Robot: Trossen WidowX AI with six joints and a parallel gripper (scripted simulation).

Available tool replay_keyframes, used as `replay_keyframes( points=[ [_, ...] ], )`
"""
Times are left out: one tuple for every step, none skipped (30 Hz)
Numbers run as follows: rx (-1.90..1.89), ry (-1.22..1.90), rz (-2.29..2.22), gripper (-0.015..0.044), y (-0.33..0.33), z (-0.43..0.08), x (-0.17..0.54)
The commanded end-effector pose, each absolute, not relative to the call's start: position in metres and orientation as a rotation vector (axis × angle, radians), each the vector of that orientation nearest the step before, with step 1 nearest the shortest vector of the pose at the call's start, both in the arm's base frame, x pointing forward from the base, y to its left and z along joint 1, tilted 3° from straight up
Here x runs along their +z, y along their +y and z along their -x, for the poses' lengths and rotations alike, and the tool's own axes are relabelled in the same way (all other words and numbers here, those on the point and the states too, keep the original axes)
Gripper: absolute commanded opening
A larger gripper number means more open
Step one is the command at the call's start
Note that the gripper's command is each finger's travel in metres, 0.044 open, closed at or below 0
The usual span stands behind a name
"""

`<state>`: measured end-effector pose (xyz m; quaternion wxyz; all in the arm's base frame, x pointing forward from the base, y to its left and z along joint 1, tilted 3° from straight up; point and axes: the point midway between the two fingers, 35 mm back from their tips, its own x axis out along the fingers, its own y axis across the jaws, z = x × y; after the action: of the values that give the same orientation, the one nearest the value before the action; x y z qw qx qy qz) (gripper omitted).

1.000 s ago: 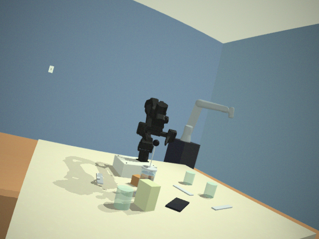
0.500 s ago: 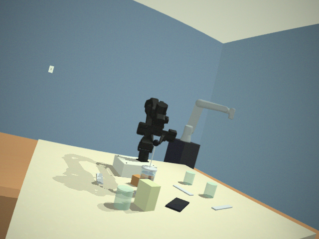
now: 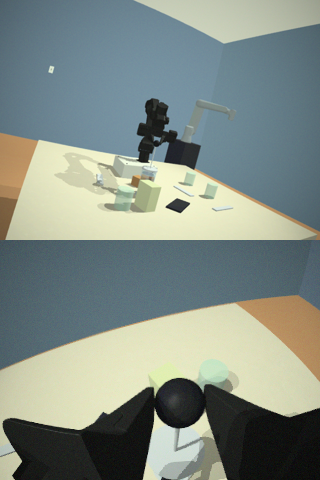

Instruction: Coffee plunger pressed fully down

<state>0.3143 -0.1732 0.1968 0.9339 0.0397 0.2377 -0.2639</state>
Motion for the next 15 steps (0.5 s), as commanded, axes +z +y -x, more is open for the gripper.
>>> replay_keyframes(
  points=[
    [-0.535,0.508,-0.083,0.0124,-0.173,-0.315,0.184],
    [-0.535,0.508,-0.083,0.0124,-0.174,-0.315,0.182],
    [-0.535,0.508,-0.083,0.0124,-0.174,-0.315,0.18],
    [-0.535,0.508,-0.083,0.0124,-0.174,-0.315,0.179],
    [-0.535,0.508,-0.083,0.0124,-0.174,-0.316,0.177],
    [-0.535,0.508,-0.083,0.0124,-0.175,-0.316,0.175],
    [-0.535,0.508,-0.083,0.0124,-0.175,-0.316,0.174],
    [-0.535,0.508,-0.083,0.0124,-0.175,-0.316,0.172],
    [-0.535,0.508,-0.083,0.0124,-0.175,-0.317,0.17],
    [-0.535,0.508,-0.083,0.0124,-0.176,-0.317,0.169],
    [-0.535,0.508,-0.083,0.0124,-0.176,-0.317,0.167],
    [-0.535,0.508,-0.083,0.0124,-0.176,-0.317,0.166],
    [-0.535,0.508,-0.083,0.0124,-0.176,-0.318,0.164],
    [-0.535,0.508,-0.083,0.0124,-0.177,-0.318,0.162],
    [-0.535,0.508,-0.083,0.0124,-0.177,-0.318,0.161]
  ],
)
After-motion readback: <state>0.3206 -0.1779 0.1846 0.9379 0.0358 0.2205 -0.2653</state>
